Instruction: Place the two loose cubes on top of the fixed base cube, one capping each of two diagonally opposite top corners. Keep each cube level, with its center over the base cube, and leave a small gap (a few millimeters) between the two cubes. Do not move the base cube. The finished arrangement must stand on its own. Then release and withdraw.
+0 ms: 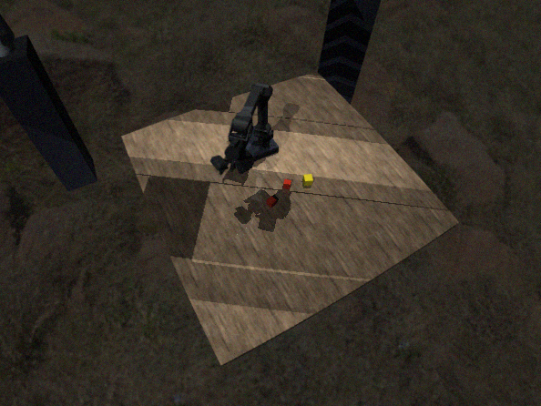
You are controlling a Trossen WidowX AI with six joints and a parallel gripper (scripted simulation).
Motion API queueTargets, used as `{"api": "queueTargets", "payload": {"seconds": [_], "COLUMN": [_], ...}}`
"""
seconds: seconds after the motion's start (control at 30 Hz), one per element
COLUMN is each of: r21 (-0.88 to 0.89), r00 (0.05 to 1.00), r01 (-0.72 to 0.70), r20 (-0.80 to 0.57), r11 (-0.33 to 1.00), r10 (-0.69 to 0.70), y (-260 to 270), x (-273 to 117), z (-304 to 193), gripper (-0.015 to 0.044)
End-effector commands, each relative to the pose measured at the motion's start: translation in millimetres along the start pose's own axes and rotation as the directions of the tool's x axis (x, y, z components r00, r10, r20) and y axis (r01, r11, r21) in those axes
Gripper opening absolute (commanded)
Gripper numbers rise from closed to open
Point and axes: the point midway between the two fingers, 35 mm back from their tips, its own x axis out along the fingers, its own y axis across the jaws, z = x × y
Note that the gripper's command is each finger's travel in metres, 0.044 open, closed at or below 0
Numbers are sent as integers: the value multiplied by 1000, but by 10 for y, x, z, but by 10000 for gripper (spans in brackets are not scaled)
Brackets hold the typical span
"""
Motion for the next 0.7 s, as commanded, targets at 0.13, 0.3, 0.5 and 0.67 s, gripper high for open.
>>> {"api": "queueTargets", "payload": {"seconds": [0.13,0.3,0.5,0.67], "r21": [-169,-287,-425,-533], "r00": [990,975,952,931], "r01": [-79,-123,-170,-205], "r20": [101,141,161,153], "r11": [982,950,889,821], "r10": [97,169,259,332], "y": [602,1051,1624,2112], "x": [-100,-189,-308,-411], "z": [578,869,1100,1192], "gripper": [265,265,265,265]}}
